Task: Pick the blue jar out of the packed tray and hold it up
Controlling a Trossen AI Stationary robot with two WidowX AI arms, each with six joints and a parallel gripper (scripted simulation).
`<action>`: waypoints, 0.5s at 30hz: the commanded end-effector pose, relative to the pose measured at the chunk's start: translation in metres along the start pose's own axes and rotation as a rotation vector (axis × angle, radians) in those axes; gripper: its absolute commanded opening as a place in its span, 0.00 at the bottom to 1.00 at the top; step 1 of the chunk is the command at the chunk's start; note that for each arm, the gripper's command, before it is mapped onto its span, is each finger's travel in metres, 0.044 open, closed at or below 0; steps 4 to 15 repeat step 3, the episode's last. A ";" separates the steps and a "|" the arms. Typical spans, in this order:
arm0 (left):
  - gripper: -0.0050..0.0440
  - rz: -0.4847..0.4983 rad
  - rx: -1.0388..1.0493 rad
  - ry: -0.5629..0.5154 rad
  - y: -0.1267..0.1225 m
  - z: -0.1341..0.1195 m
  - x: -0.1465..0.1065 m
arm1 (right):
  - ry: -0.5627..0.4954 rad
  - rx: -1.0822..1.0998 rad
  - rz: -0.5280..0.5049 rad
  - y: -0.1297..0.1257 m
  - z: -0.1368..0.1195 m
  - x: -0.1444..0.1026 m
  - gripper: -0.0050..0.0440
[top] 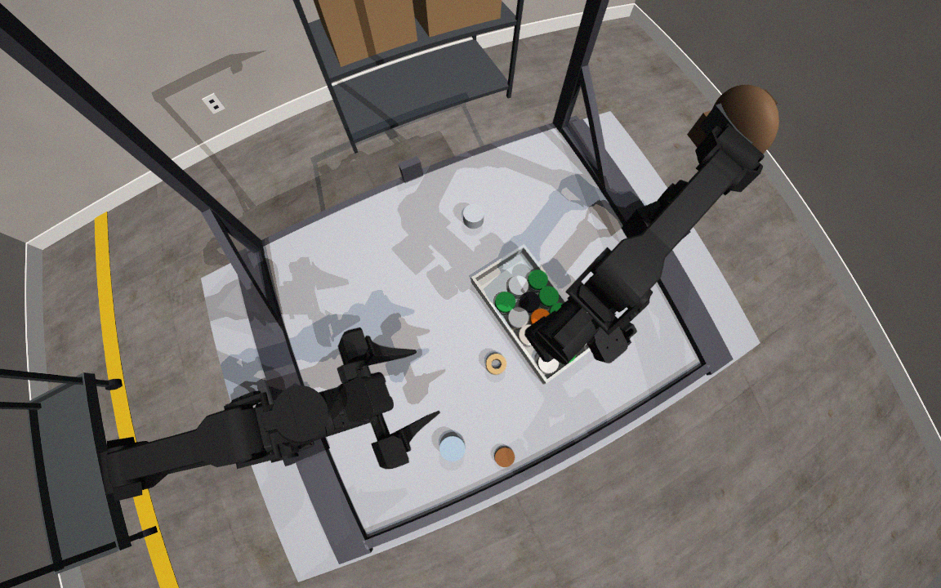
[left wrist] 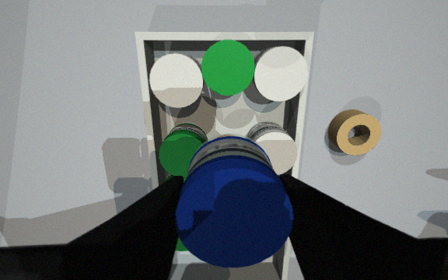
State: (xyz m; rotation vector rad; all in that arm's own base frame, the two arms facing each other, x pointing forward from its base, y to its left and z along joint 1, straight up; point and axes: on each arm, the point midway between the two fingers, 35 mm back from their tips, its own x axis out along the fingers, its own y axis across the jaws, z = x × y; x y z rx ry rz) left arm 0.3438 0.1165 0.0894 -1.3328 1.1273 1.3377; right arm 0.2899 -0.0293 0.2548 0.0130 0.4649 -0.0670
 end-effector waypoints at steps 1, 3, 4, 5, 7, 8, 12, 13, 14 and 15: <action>0.00 -0.047 0.003 -0.005 -0.007 0.001 -0.014 | -0.029 0.002 0.000 0.000 0.009 -0.005 1.00; 0.00 -0.047 0.003 -0.005 -0.007 0.001 -0.014 | -0.029 0.002 0.000 0.000 0.009 -0.005 1.00; 0.00 -0.047 0.003 -0.005 -0.007 0.001 -0.014 | -0.029 0.002 0.000 0.000 0.009 -0.005 1.00; 0.00 -0.047 0.003 -0.005 -0.007 0.001 -0.014 | -0.029 0.002 0.000 0.000 0.009 -0.005 1.00; 0.00 -0.047 0.003 -0.005 -0.007 0.001 -0.014 | -0.029 0.002 0.000 0.000 0.009 -0.005 1.00; 0.00 -0.047 0.003 -0.005 -0.007 0.001 -0.014 | -0.029 0.002 0.000 0.000 0.009 -0.005 1.00; 0.00 -0.047 0.003 -0.005 -0.007 0.001 -0.014 | -0.029 0.002 0.000 0.000 0.009 -0.005 1.00; 0.00 -0.047 0.003 -0.005 -0.007 0.001 -0.014 | -0.029 0.002 0.000 0.000 0.009 -0.005 1.00; 0.00 -0.047 0.003 -0.005 -0.007 0.001 -0.014 | -0.029 0.002 0.000 0.000 0.009 -0.005 1.00; 0.00 -0.047 0.003 -0.005 -0.007 0.001 -0.014 | -0.029 0.002 0.000 0.000 0.009 -0.005 1.00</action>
